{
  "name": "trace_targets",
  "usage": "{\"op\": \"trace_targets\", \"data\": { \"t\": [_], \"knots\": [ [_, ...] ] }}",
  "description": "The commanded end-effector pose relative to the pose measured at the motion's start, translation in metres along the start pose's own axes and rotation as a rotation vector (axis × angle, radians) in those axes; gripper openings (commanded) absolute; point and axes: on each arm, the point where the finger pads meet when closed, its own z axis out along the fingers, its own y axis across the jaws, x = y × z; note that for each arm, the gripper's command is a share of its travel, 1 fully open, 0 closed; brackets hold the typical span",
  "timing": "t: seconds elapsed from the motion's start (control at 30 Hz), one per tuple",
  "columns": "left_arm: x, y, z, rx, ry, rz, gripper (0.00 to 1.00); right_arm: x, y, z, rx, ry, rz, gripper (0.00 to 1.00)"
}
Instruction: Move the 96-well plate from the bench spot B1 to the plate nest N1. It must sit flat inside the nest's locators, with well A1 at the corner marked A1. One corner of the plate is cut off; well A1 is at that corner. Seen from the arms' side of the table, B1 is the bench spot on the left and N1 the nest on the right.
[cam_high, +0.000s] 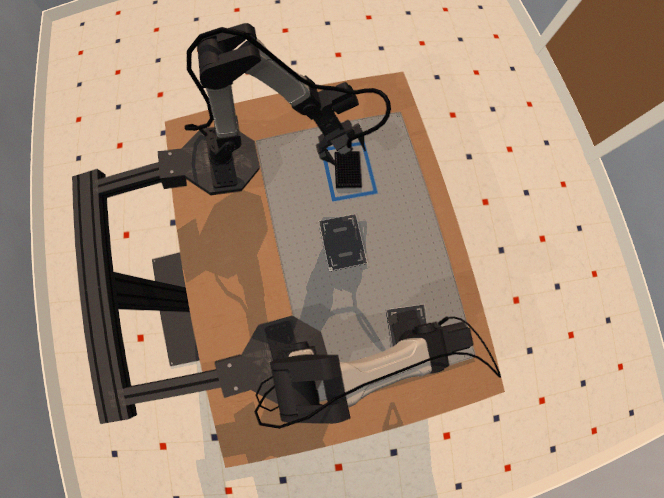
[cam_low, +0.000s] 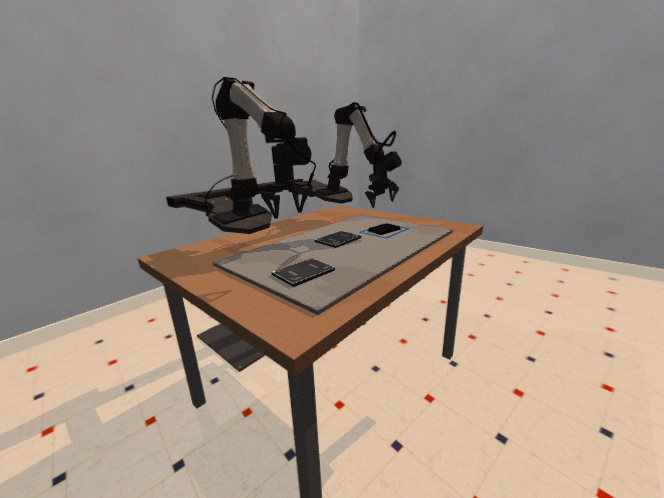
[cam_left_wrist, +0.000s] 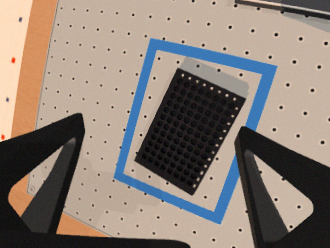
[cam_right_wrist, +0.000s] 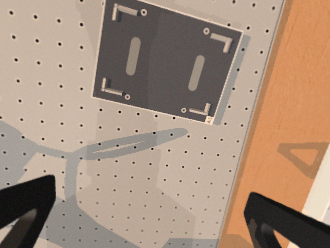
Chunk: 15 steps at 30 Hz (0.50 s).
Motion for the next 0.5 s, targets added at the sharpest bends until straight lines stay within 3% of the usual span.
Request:
{"op": "trace_targets", "data": {
  "t": [0.0, 0.47],
  "knots": [
    [0.011, -0.007, 0.008, 0.071, 0.075, 0.000, 1.00, 0.030, 0.000, -0.008, -0.012, 0.040, -0.012, 1.00],
    [0.022, -0.006, 0.026, 0.289, 0.309, 0.112, 1.00, 0.082, -0.004, -0.035, -0.013, 0.045, -0.011, 1.00]
  ]
}}
